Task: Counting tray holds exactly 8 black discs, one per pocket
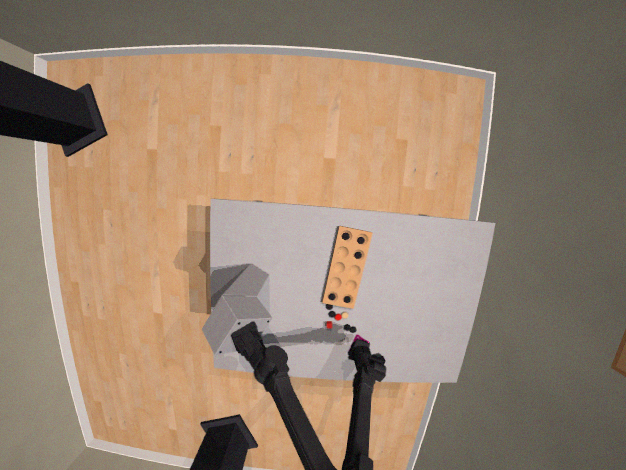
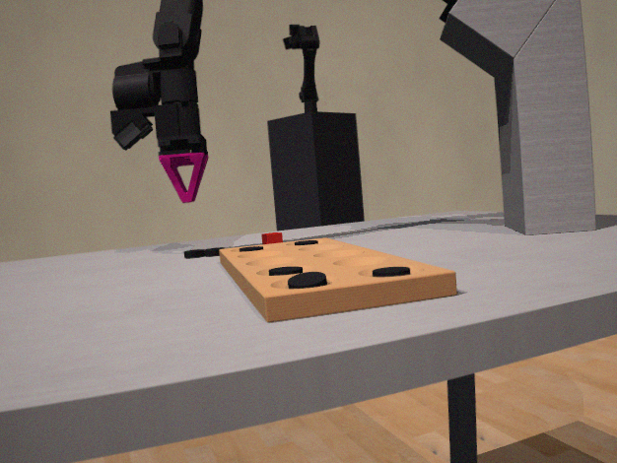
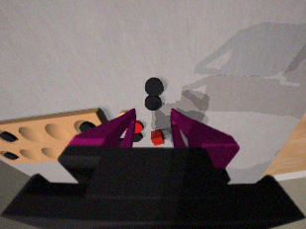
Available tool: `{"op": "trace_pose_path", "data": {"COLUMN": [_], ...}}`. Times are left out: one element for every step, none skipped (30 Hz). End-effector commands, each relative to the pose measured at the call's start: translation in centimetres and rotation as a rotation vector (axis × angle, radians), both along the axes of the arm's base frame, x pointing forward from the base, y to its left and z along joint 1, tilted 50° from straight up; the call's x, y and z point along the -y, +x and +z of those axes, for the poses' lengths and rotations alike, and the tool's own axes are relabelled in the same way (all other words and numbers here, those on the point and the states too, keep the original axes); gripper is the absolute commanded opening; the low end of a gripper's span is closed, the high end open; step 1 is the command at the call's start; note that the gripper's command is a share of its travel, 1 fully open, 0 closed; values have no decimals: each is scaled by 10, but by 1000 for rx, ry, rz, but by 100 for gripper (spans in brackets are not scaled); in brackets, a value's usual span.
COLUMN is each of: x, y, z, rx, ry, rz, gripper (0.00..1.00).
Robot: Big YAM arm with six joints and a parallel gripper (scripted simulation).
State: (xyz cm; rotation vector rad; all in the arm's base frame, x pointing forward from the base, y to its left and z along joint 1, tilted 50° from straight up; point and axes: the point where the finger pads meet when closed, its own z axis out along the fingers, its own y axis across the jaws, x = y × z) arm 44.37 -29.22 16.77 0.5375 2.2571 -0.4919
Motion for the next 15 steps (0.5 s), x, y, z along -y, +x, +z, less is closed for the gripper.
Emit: {"op": "trace_pose_path", "data": {"x": [13, 14, 14, 15, 16, 17, 17, 18, 19, 19, 19, 20, 21, 21, 22], "y": [8, 9, 9, 10, 11, 12, 13, 14, 15, 15, 15, 15, 16, 17, 18], "z": [5, 4, 3, 2, 0, -1, -2, -3, -4, -4, -4, -5, -6, -8, -9], "rx": [14, 14, 14, 14, 14, 14, 14, 13, 13, 13, 13, 13, 13, 13, 13], "ry": [-19, -19, -19, -19, -19, -19, -19, -19, -19, -19, -19, -19, -18, -18, -18], "rz": [0, 0, 0, 0, 0, 0, 0, 0, 0, 0, 0, 0, 0, 0, 0], "gripper": [44, 44, 44, 44, 44, 44, 44, 44, 44, 44, 44, 44, 44, 44, 44]}}
